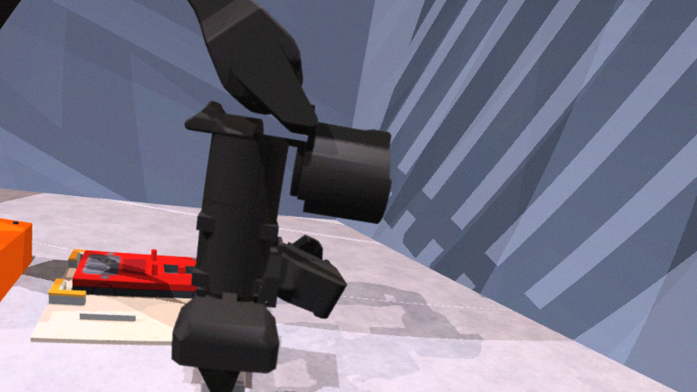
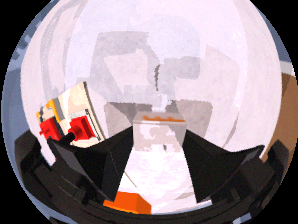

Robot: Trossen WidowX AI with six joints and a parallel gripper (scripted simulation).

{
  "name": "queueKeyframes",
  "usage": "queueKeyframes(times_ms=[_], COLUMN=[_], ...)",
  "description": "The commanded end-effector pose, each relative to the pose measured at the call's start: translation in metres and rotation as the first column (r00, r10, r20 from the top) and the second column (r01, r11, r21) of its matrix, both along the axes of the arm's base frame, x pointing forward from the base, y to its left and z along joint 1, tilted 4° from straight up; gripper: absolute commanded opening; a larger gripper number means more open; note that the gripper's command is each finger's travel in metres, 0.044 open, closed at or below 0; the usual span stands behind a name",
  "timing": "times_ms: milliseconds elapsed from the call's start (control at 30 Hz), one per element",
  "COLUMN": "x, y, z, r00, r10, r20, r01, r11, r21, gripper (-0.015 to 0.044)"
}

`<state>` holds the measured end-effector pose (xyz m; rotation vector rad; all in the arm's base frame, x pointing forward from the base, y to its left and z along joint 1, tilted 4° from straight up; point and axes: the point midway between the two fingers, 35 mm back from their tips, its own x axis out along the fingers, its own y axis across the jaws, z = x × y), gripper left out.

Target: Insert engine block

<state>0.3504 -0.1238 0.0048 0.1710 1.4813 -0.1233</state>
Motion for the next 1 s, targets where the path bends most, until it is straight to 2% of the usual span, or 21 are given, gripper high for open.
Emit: queueKeyframes(times_ms=[0,133,967], x=[0.001,0.001,-0.005], y=[0.0,0.0,0.005], z=[0.004,0.016,0.095], r00=[1.0,1.0,1.0], r10=[-0.001,-0.001,-0.001], r20=[0.003,0.003,0.003], r01=[0.001,0.001,0.001], r11=[1.0,1.0,1.0], r21=[0.002,0.002,0.002], gripper=[0.0091,0.0,0.0])
